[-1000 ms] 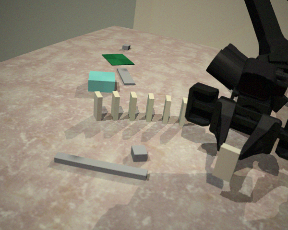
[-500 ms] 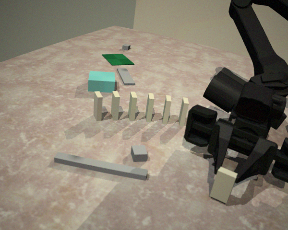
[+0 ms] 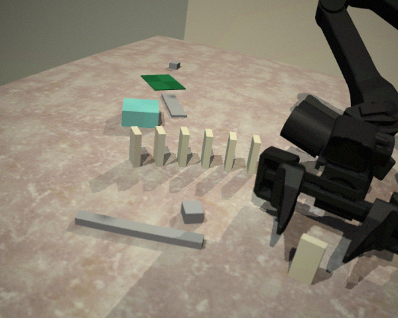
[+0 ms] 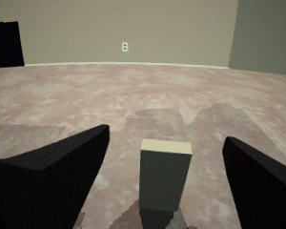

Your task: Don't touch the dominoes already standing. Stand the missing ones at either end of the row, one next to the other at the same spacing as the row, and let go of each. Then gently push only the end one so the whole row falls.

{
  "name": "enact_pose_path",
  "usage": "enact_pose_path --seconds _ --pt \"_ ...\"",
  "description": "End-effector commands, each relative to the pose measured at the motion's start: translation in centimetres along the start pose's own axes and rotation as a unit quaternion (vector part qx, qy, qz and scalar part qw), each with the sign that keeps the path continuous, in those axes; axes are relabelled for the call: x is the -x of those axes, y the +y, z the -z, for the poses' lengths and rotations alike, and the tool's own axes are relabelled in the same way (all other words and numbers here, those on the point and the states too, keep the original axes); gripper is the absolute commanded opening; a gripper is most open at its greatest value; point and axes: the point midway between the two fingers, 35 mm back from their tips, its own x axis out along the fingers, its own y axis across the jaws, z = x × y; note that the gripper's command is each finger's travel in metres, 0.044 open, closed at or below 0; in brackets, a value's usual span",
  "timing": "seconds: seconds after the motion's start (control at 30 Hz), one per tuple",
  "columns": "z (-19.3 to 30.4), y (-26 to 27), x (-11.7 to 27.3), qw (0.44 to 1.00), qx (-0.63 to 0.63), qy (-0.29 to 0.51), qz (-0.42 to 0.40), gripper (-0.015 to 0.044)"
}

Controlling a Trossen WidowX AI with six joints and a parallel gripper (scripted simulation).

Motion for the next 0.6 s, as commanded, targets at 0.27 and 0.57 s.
enact_pose_path --seconds 0.27,0.57 --pt "-4.2 -0.2 0.3 1.000 0.002 -0.001 0.001 0.0440" --pt "-3.9 -0.1 -1.8 0.996 -0.042 0.066 -0.032 0.0440"
